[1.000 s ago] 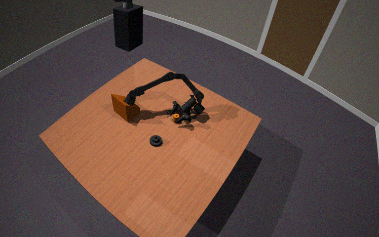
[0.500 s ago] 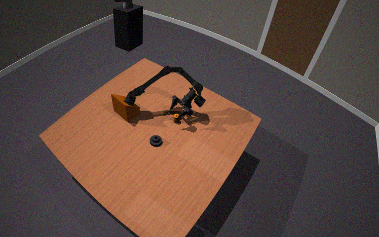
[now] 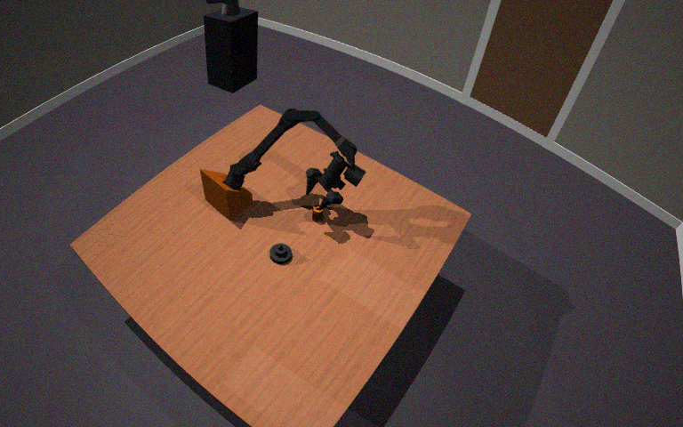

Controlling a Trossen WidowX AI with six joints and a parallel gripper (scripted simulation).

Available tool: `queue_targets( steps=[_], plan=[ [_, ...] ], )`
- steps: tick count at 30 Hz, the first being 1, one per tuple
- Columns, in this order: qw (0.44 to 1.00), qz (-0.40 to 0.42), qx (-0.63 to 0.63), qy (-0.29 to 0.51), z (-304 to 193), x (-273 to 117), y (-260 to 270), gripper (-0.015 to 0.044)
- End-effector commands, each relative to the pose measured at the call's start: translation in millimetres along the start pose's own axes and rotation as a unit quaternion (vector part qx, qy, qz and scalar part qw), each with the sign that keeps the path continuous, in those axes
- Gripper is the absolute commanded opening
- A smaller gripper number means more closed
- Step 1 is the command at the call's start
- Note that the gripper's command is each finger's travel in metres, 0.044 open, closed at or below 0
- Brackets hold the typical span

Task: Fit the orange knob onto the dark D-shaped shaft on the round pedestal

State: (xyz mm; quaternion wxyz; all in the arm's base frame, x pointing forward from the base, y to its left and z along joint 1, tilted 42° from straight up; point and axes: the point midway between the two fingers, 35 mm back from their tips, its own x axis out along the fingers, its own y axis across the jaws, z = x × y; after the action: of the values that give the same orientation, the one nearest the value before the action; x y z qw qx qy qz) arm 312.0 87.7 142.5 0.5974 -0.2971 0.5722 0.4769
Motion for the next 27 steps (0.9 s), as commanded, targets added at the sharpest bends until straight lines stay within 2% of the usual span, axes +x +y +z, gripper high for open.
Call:
queue_targets(
  steps=[1,2,4,15,21,27],
  plan=[
    [0.981,0.004,-0.002,-0.194,-4.5,-13.6,-2.8,0.044],
    [0.972,-0.001,-0.006,-0.237,-5.6,-18.5,-3.2,0.044],
    [0.963,-0.006,-0.01,-0.27,-6.8,-22.8,-3.4,0.044],
    [0.963,-0.004,-0.002,-0.27,-6.8,-22.8,-3.4,0.044],
    [0.93,0.067,0.249,-0.261,-6.8,-22.8,-3.4,0.044],
    [0.816,0.14,0.512,-0.23,-6.8,-22.9,-3.4,0.044]
  ],
)
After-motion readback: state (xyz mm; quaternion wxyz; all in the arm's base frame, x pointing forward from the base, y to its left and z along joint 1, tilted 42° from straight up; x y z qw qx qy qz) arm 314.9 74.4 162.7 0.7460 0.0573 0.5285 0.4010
